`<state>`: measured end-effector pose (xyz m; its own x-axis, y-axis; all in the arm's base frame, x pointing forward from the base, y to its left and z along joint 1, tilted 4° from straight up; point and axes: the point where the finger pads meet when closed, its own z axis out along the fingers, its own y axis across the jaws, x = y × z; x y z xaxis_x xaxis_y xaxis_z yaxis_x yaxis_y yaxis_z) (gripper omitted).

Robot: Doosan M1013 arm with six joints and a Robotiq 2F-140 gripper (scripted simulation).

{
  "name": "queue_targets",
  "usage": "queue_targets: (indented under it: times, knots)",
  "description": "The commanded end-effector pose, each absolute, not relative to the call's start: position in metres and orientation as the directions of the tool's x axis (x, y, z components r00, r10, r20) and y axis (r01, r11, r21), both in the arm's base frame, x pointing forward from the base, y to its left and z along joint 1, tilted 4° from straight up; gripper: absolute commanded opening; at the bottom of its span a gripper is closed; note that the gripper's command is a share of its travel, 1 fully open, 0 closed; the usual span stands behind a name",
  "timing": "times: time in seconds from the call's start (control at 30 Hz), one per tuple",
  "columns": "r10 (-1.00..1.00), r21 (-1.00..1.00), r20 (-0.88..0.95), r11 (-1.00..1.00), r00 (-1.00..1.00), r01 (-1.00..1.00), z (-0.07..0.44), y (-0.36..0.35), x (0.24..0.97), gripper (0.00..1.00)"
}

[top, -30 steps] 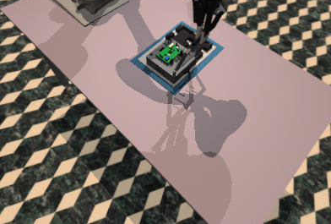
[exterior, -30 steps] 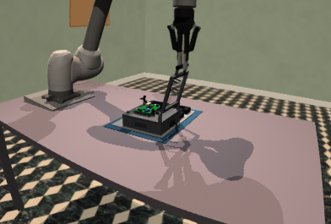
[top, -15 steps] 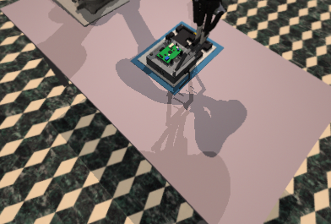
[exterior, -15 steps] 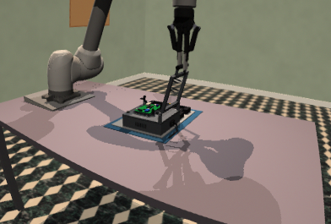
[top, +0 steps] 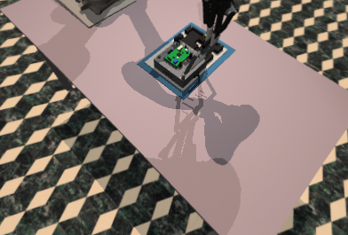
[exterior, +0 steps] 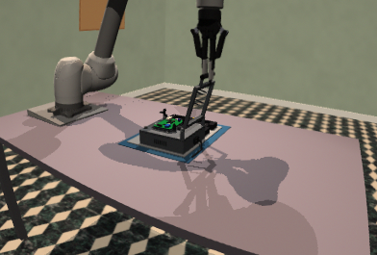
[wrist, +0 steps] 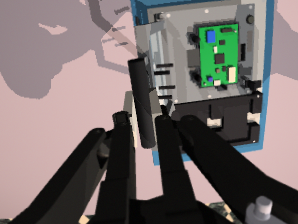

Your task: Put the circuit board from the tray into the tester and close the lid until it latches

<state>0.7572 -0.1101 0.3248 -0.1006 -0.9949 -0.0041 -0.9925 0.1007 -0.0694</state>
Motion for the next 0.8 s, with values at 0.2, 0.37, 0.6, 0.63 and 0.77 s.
queue_targets:
  times: [0.2,0.37,0.6,0.63,0.77]
  knots:
    - [-0.995,-0.069,-0.004,0.101,-0.101,-0.992,0.3249,-0.1101,0.7569,0.0]
    - [-0.995,-0.069,-0.004,0.101,-0.101,-0.992,0.3249,-0.1101,0.7567,0.0]
    - [-0.995,-0.069,-0.004,0.101,-0.101,-0.992,0.325,-0.11,0.7559,0.0]
    - [-0.995,-0.069,-0.004,0.101,-0.101,-0.992,0.3251,-0.11,0.7558,0.0]
    - [-0.995,-0.069,-0.004,0.101,-0.101,-0.992,0.3252,-0.1099,0.755,0.0]
